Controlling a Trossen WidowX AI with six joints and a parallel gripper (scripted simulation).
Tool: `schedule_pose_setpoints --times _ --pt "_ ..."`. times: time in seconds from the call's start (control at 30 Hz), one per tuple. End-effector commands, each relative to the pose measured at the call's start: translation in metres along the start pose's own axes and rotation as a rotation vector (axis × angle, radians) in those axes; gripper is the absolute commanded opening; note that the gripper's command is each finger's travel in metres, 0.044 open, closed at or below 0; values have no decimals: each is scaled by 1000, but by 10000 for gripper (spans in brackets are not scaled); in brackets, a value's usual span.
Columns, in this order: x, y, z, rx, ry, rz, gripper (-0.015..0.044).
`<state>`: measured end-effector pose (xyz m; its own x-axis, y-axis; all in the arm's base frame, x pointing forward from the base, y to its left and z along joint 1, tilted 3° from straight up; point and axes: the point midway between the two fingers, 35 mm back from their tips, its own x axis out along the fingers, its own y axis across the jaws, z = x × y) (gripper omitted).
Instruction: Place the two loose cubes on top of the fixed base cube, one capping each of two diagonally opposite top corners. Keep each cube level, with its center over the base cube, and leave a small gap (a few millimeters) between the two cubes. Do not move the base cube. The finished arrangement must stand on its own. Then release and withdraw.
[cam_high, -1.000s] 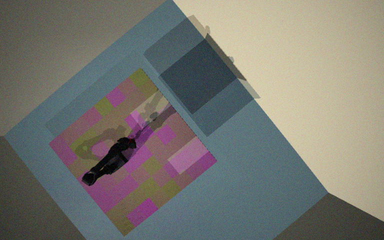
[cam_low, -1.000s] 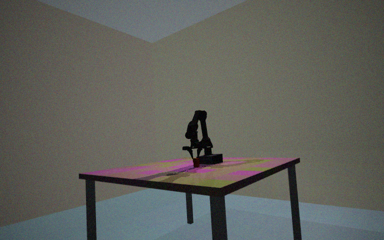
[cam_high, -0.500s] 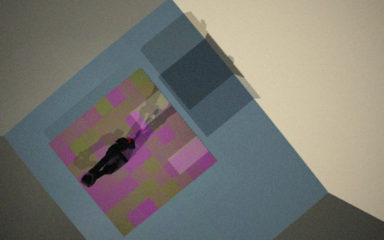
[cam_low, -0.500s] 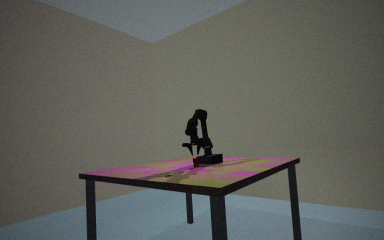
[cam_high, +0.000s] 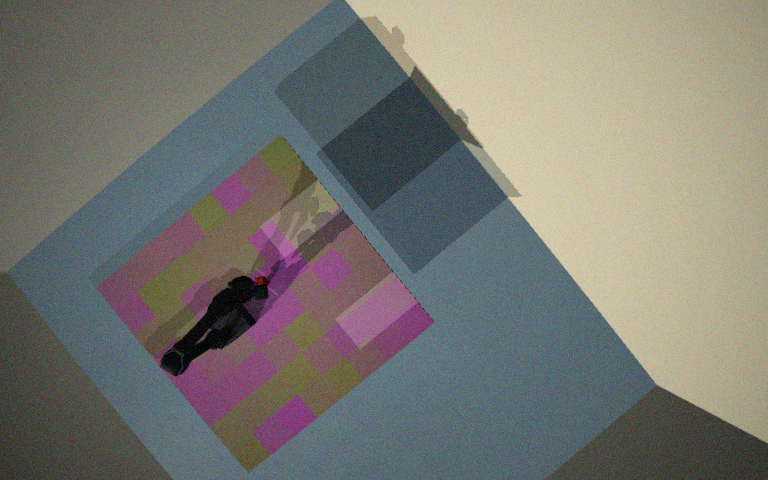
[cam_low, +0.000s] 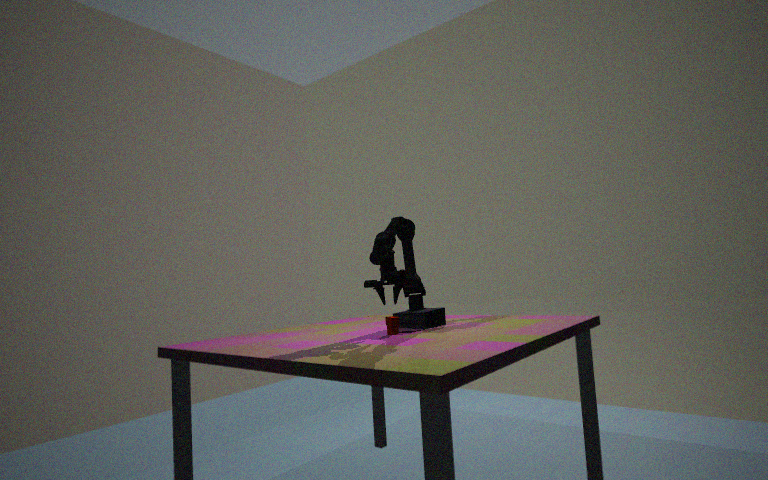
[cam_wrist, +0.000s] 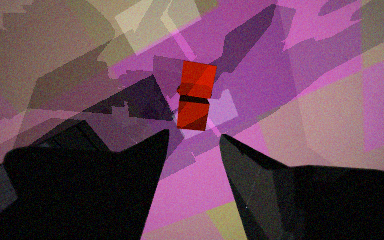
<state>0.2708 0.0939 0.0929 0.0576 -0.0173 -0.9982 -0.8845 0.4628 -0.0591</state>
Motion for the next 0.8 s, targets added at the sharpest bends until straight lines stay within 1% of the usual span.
schedule_pose_setpoints --times 0.0,0.2,0.23,0.43,0.67,0.77 --pt "-3 0 0 4 -2 -2 231" --pt "-11 0 0 0 0 0 389" --pt "-12 0 0 0 0 0 400" --pt "-12 5 6 -1 1 3 400" --pt "-14 73 73 -1 -4 10 400" --pt "-15 101 91 -1 -6 12 400"
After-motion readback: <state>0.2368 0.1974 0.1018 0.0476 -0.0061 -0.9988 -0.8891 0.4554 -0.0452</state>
